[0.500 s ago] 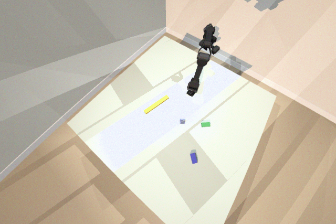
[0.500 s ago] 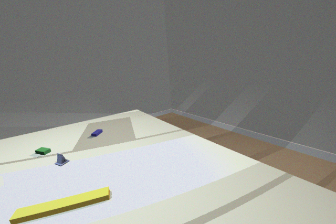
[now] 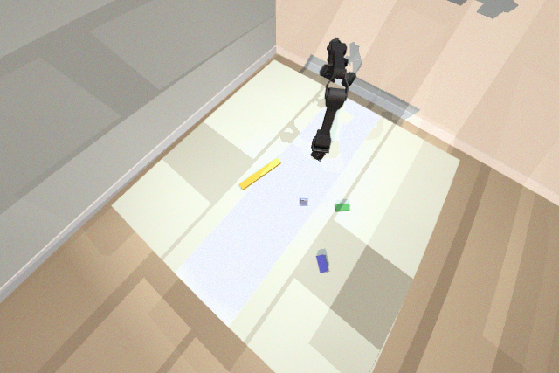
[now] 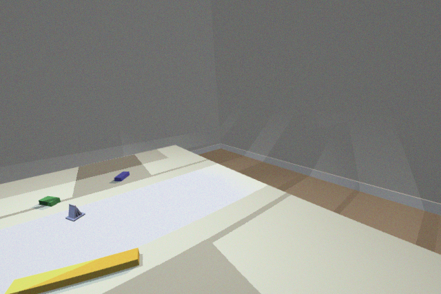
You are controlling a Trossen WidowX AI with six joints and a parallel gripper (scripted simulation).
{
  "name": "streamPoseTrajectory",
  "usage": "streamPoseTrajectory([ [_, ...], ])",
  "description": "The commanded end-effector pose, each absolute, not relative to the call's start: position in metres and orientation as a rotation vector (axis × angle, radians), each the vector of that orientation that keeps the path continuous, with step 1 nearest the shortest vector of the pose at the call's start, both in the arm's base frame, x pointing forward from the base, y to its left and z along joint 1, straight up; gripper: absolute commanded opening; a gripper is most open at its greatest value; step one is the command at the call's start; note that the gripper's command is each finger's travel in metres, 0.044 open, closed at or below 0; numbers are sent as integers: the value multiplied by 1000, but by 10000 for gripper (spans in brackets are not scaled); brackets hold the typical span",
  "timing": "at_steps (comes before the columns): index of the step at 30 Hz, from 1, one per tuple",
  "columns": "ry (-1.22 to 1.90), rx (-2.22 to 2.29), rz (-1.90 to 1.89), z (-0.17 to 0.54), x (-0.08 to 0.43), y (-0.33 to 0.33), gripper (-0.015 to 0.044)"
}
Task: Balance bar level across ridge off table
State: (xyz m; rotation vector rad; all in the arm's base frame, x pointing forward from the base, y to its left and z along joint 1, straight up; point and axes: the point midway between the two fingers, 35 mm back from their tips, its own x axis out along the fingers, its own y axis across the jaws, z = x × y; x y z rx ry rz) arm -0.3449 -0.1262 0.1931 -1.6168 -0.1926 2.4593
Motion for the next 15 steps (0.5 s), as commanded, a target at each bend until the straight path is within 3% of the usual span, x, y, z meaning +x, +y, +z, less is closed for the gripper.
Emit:
streamPoseTrajectory([
  [1,-284,-1657,2509,190,-333,-147,315],
  [15,-437,-1774,2637,185,-288,-207,315],
])
